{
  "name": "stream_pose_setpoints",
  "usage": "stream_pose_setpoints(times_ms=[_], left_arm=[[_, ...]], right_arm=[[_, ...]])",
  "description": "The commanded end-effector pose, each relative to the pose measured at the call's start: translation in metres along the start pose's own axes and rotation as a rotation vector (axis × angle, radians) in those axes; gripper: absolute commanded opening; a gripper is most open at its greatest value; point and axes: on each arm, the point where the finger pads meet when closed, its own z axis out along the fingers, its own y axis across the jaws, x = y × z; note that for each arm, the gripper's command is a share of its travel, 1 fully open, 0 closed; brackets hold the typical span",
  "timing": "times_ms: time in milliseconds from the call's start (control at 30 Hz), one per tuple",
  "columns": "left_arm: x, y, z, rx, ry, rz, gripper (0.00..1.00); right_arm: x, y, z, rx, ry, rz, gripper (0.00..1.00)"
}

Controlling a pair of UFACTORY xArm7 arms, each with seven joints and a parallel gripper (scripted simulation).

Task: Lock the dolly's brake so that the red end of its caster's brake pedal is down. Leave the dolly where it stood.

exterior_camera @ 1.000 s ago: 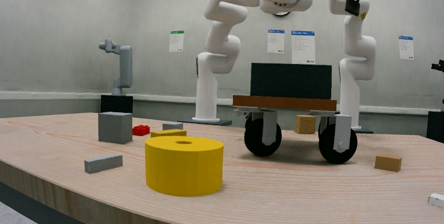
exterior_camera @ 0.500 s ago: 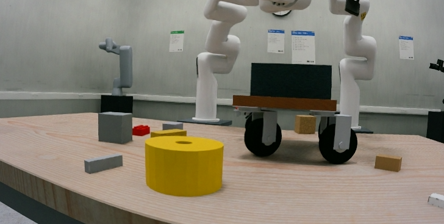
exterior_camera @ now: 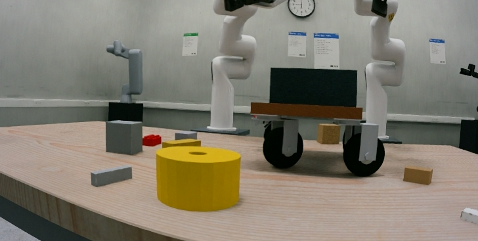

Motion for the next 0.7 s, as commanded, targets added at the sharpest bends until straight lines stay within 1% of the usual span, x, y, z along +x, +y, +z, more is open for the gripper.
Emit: stream_pose_setpoints(times_ms=[0, 133, 300, 367, 400, 500, 667], left_arm=[[0.001, -0.001, -0.002, 0.004, 0.001, 0.001, 1.00], [0.001, -0.001, -0.002, 0.004, 0.001, 0.001, 1.00], [0.001, -0.001, -0.002, 0.004, 0.001, 0.001, 1.00], [0.001, -0.001, -0.002, 0.004, 0.001, 0.001, 1.00], [0.001, -0.001, -0.002, 0.004, 0.001, 0.001, 1.00], [0.001, -0.001, -0.002, 0.004, 0.001, 0.001, 1.00], [0.001, -0.001, -0.002, 0.004, 0.001, 0.001, 1.00]], right_arm=[[-0.021, 0.022, -0.006, 0.017, -0.136, -0.036, 0.00], [-0.039, 0.034, -0.013, 0.046, -0.239, -0.069, 0.00], [-0.063, 0.047, -0.026, 0.097, -0.362, -0.113, 0.00], [-0.063, 0.047, -0.026, 0.097, -0.362, -0.113, 0.00], [-0.077, 0.053, -0.036, 0.134, -0.431, -0.139, 0.00], [-0.088, 0.057, -0.045, 0.168, -0.483, -0.161, 0.00], [-0.111, 0.065, -0.067, 0.253, -0.592, -0.209, 0.00]])
